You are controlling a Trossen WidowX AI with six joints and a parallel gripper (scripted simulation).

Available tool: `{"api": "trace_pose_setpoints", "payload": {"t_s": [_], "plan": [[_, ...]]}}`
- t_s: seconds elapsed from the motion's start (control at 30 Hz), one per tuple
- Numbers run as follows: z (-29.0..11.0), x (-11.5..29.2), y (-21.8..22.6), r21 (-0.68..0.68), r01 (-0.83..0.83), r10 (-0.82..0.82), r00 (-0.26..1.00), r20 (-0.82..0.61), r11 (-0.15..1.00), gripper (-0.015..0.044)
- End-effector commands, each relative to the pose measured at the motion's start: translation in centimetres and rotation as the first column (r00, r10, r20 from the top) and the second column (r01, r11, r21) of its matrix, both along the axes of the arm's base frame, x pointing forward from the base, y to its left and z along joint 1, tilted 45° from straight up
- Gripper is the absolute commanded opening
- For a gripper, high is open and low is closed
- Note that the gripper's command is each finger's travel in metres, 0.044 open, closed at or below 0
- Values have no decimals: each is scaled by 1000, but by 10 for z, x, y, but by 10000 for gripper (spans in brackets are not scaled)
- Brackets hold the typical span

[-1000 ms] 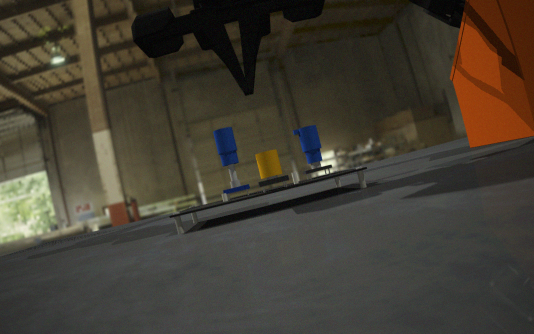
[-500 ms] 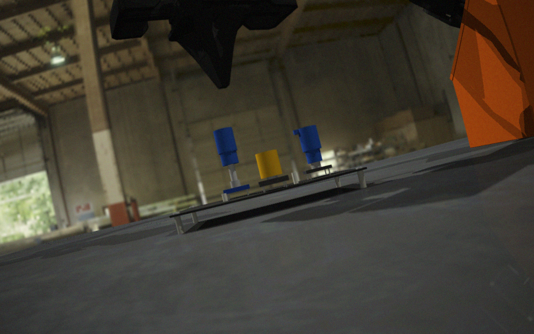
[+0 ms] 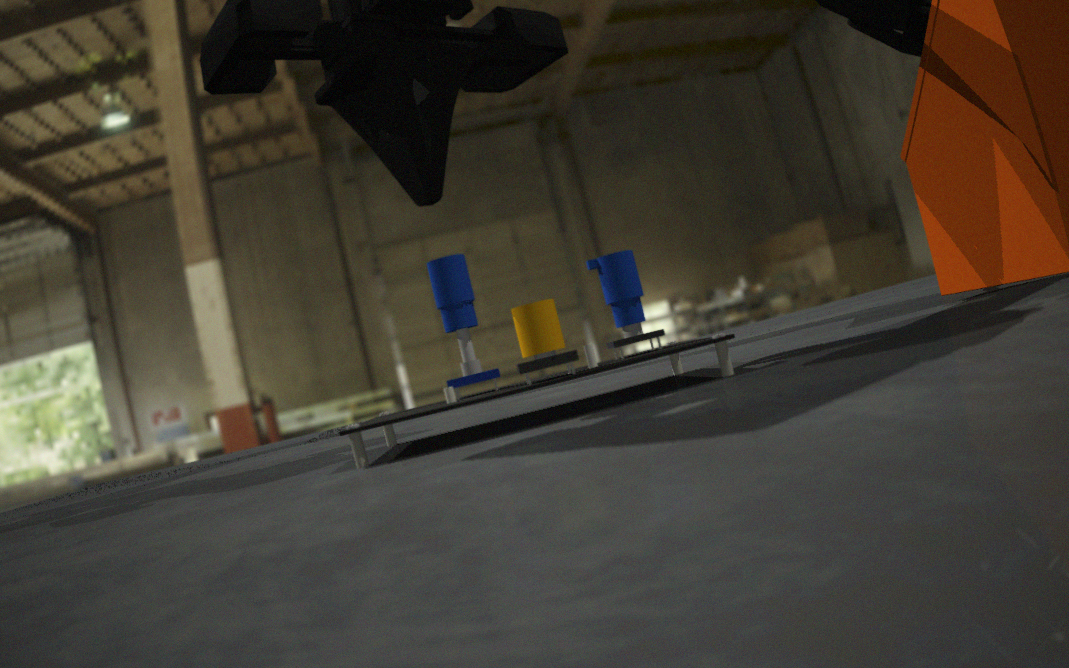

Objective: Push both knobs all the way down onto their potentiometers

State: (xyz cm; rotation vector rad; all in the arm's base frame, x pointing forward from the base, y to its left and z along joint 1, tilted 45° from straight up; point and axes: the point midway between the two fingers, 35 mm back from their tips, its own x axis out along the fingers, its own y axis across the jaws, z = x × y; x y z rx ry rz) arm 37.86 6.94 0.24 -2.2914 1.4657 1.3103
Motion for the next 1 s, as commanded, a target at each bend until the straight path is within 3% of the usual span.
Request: {"api": "trace_pose_setpoints", "payload": {"t_s": [0.0, 0.97], "plan": [[-3, -1, -2, -8, -10, 10, 1000, -6, 1000, 0], [-19, 3, -17, -9, -10, 10, 1000, -6, 1000, 0]]}}
